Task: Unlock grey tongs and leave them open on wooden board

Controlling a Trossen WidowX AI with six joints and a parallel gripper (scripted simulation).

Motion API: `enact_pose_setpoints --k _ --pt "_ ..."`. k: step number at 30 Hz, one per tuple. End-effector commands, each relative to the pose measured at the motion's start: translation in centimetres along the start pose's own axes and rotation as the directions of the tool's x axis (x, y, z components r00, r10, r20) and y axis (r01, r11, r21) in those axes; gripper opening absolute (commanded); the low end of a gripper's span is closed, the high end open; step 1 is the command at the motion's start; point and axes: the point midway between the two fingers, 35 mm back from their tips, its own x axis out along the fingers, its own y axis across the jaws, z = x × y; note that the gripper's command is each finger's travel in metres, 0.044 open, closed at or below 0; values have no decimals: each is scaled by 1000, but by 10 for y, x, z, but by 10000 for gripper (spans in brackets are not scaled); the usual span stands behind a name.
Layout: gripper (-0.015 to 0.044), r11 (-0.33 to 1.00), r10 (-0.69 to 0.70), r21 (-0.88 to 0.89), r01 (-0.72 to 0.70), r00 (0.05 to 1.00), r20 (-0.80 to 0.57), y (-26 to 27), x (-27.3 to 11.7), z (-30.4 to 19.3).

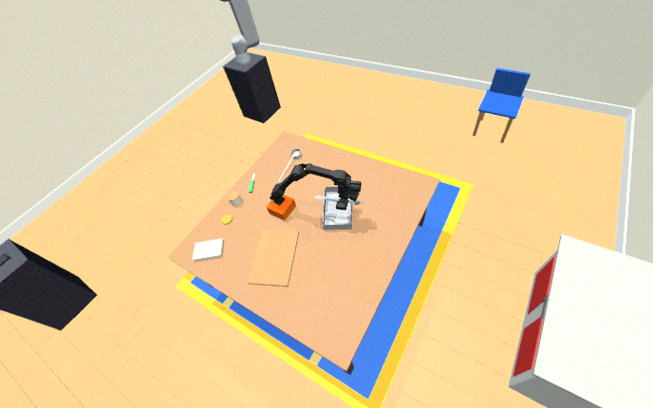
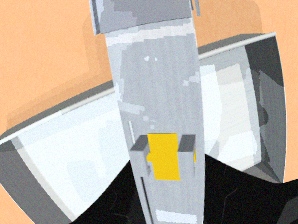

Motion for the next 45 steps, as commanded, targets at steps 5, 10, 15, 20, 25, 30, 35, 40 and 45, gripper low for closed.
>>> enact_pose_setpoints --k 5,10,15,20,25,30,35,40,45 --pt "-150 991 -3 130 3 1000 4 -59 -13 -9" --pt "-150 974 -6 225 5 1000 6 -94 -20 -18" --pt "-150 950 -12 311 10 1000 4 -129 -27 -31" --pt "-150 918 -18 395 15 1000 4 -163 -35 -47" --pt "-150 881 -17 472 14 1000 4 -193 -42 -65" --pt "-150 833 -25 552 21 1000 -1 -224 -50 -86" --pt "-150 778 -32 628 29 999 -6 -252 -58 -110" --pt "-150 759 -34 650 31 999 -8 -260 -60 -118" --pt "-150 742 -33 669 30 999 -7 -268 -60 -126"
